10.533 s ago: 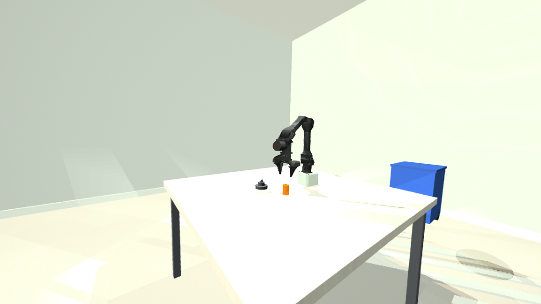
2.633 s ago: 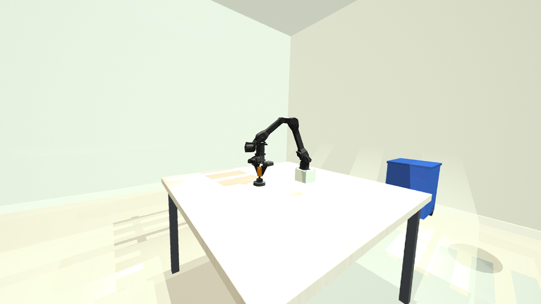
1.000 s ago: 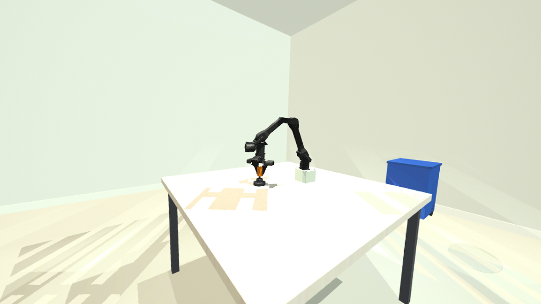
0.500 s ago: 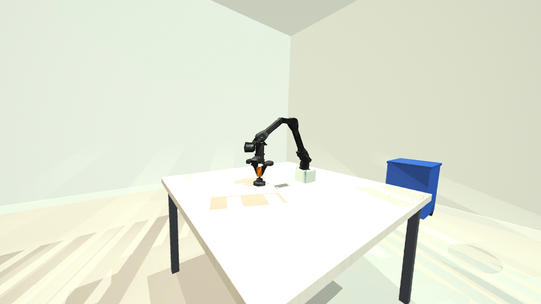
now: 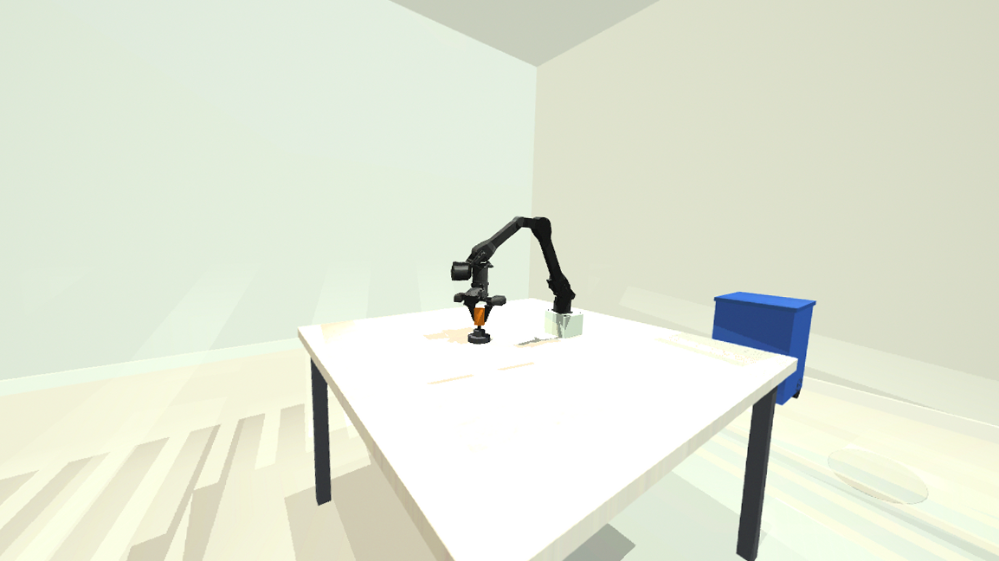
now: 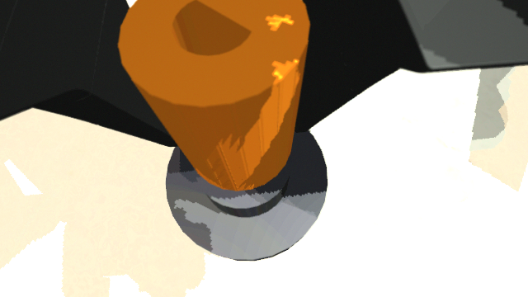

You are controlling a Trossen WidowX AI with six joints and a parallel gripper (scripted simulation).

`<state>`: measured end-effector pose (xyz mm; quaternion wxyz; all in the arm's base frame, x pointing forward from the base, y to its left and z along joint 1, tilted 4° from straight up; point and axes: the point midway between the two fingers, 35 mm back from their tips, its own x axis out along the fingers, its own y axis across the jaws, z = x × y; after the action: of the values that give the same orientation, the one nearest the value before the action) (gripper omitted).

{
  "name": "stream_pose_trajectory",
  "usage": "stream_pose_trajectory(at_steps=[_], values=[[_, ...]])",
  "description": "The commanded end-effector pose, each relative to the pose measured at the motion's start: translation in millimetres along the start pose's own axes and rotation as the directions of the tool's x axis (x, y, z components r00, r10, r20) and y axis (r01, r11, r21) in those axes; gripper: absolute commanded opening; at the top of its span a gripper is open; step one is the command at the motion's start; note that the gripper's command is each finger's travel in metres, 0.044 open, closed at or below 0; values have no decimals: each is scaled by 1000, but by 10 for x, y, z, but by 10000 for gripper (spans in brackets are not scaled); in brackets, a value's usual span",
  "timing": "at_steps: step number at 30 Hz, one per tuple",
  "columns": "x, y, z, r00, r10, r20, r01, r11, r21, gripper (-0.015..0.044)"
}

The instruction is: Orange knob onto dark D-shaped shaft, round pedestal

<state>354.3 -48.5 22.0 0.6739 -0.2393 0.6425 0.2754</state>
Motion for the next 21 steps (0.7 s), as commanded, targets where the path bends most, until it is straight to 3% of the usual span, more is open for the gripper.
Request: stream_pose_trajectory(at_steps=[1,21], values=[[-33,19,-12,1000,-3,6,4,996,-88,0],[-9,-17,19,1000,-3,6,4,996,-88,0]])
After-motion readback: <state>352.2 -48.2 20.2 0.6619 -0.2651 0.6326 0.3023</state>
